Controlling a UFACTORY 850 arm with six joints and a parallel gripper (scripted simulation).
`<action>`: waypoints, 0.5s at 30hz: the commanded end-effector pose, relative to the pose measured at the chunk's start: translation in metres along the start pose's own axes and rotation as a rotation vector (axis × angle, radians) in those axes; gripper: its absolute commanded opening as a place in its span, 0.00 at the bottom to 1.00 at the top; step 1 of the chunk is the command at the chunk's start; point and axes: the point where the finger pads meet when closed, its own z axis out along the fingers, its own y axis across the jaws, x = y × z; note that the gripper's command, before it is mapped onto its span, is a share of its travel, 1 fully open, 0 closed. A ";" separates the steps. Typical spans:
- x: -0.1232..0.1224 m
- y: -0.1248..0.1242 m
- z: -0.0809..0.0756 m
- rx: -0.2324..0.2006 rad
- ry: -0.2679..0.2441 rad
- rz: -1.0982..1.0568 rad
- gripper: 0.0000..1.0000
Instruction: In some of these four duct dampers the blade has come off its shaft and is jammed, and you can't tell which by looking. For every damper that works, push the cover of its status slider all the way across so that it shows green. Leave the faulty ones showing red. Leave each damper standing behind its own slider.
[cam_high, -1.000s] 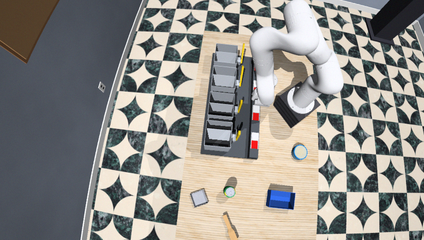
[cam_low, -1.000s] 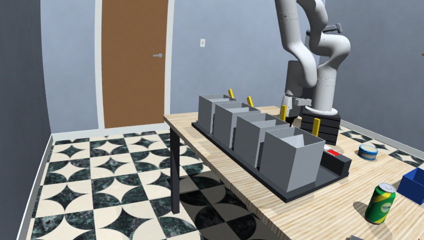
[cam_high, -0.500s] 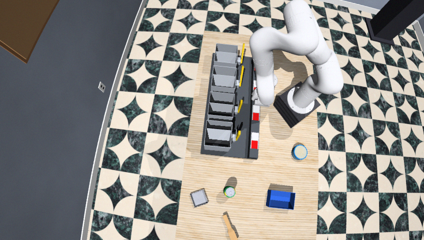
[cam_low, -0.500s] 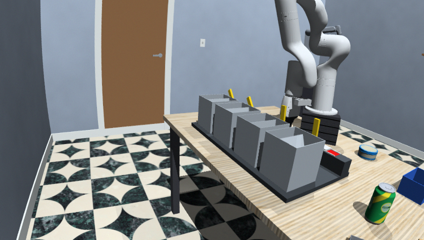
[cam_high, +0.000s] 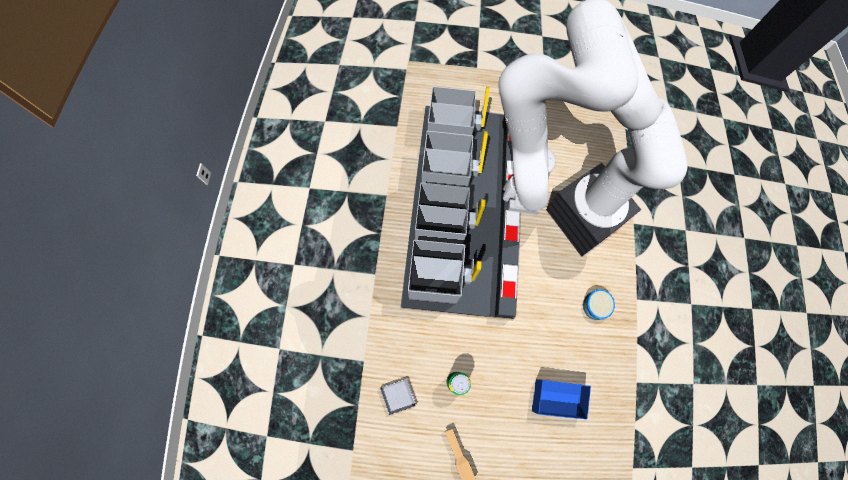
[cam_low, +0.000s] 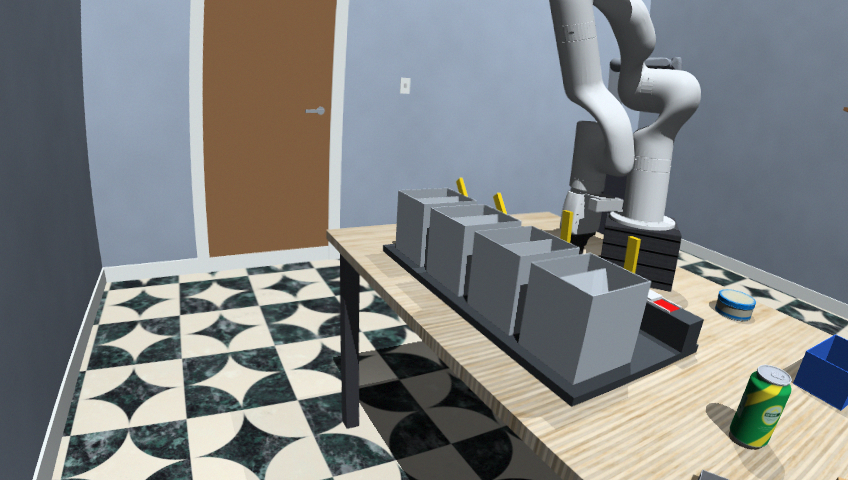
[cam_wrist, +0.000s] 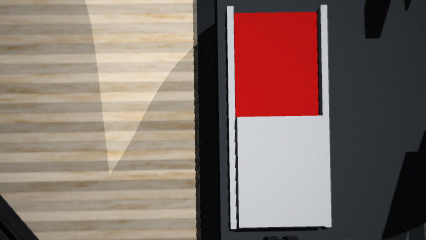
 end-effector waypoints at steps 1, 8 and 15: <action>0.000 0.000 0.000 -0.001 0.000 0.000 0.00; 0.001 0.000 0.000 -0.001 0.000 0.000 0.00; 0.002 0.000 0.000 -0.001 0.000 0.000 0.00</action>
